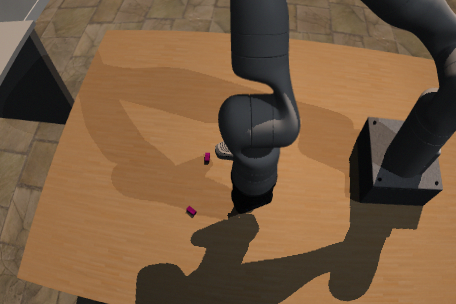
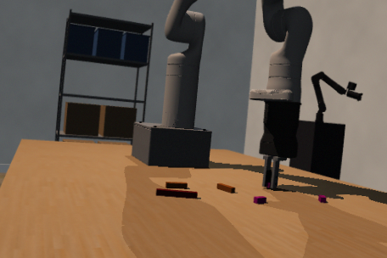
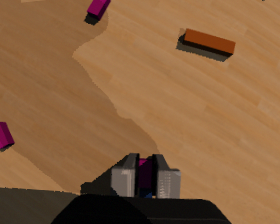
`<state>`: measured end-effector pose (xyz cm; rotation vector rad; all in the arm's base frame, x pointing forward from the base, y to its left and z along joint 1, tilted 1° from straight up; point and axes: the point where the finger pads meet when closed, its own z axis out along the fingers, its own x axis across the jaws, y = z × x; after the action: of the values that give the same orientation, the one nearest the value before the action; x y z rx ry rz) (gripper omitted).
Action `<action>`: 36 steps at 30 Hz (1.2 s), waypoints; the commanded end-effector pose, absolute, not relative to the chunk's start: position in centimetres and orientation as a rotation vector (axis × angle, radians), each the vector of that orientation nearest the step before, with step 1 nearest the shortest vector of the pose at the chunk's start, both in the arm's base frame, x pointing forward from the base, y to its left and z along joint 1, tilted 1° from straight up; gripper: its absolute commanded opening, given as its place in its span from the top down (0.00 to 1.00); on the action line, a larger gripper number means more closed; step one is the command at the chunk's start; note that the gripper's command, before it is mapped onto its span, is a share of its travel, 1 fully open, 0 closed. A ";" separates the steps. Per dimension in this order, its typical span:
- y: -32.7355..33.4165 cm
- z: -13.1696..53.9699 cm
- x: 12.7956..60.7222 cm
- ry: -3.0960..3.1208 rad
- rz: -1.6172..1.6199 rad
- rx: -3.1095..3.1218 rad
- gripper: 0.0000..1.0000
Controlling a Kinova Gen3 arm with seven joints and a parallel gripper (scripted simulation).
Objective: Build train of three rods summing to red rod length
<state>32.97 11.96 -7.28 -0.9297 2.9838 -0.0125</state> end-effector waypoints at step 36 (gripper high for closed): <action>12.0 -7.5 32.8 2.986 -0.011 -0.933 0.76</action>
<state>32.80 12.00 -7.56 -0.9332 2.9870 -0.0108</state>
